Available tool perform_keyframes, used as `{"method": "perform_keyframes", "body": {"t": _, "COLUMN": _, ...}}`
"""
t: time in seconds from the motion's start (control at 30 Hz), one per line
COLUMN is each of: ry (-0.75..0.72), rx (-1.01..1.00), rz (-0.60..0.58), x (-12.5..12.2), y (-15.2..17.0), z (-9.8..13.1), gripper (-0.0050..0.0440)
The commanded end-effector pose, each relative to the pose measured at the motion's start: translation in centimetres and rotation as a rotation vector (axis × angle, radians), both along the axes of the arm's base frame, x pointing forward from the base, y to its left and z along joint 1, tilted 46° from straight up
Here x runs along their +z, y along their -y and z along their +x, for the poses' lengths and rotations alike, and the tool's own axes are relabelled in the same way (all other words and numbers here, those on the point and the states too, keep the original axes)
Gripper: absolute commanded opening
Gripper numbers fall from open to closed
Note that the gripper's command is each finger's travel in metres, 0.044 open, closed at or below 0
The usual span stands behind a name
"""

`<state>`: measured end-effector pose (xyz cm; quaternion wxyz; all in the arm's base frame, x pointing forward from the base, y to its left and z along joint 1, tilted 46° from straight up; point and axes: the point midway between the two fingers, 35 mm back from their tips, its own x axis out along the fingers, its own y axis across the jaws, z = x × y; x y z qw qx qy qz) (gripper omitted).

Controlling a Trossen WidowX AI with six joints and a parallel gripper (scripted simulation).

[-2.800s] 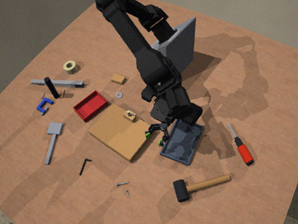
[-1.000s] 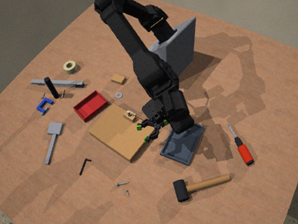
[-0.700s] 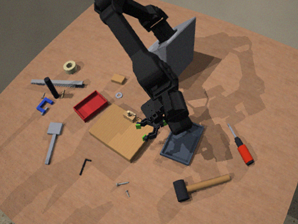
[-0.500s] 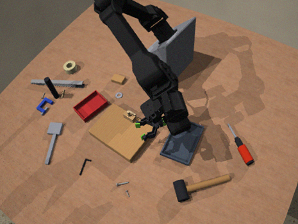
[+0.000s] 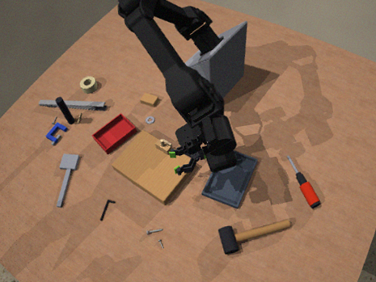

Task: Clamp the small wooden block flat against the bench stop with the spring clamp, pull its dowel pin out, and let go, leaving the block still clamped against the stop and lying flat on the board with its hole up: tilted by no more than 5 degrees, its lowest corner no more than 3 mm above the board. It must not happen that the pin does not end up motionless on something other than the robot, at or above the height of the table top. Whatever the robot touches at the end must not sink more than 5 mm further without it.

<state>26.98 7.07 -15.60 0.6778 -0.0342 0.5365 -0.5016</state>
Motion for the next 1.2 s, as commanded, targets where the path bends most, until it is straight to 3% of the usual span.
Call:
{"method": "perform_keyframes", "body": {"t": 0.0, "ry": 0.024, "rx": -0.022, "rz": -0.007, "x": 0.00, "y": 0.07, "z": 0.12, "gripper": 0.0000}}
{"method": "perform_keyframes", "body": {"t": 1.17, "ry": 0.221, "rx": -0.211, "rz": -0.030, "x": 0.01, "y": 0.36, "z": 0.72, "gripper": 0.0000}}
